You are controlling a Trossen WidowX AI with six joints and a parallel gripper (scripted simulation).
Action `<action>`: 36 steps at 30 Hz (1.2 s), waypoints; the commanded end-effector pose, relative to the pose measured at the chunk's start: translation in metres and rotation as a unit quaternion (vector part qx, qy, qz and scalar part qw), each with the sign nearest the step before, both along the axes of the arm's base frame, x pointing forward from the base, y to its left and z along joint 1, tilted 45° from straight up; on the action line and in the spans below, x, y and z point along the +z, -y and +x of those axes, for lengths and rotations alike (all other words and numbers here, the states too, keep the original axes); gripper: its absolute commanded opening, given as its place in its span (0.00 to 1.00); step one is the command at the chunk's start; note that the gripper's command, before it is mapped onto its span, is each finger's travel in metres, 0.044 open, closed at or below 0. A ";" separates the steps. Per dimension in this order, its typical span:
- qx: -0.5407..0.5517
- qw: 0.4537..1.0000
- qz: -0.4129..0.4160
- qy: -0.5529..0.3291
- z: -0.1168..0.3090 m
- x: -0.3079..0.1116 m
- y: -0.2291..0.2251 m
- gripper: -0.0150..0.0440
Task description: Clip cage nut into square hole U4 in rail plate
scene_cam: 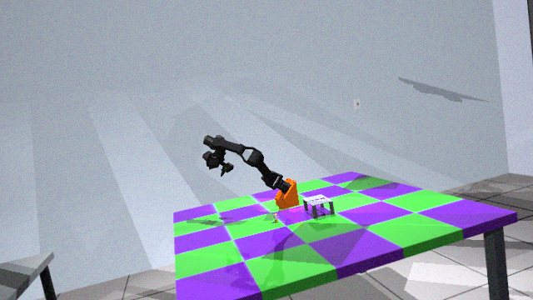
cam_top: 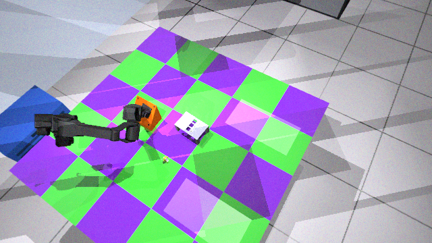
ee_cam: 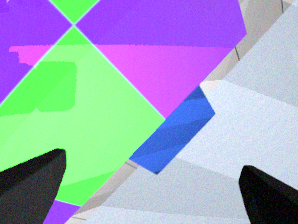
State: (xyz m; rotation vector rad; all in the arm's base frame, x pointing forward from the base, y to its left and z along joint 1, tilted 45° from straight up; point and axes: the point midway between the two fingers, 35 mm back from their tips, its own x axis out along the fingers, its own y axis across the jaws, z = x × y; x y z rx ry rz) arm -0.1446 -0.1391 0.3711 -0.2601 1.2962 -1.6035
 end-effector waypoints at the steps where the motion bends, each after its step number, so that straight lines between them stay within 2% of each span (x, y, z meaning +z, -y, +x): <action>1: 0.002 1.000 0.001 0.001 0.000 -0.001 0.001 0.98; 2: 0.009 1.000 0.004 0.005 0.001 -0.003 0.004 1.00; 10: 0.122 0.989 0.070 0.046 0.028 -0.038 0.049 1.00; 17: 0.230 0.962 0.144 0.033 0.071 -0.064 0.083 1.00; 27: 0.365 0.893 0.261 -0.019 0.148 -0.113 0.110 1.00; 36: 0.473 0.803 0.343 -0.117 0.228 -0.155 0.101 1.00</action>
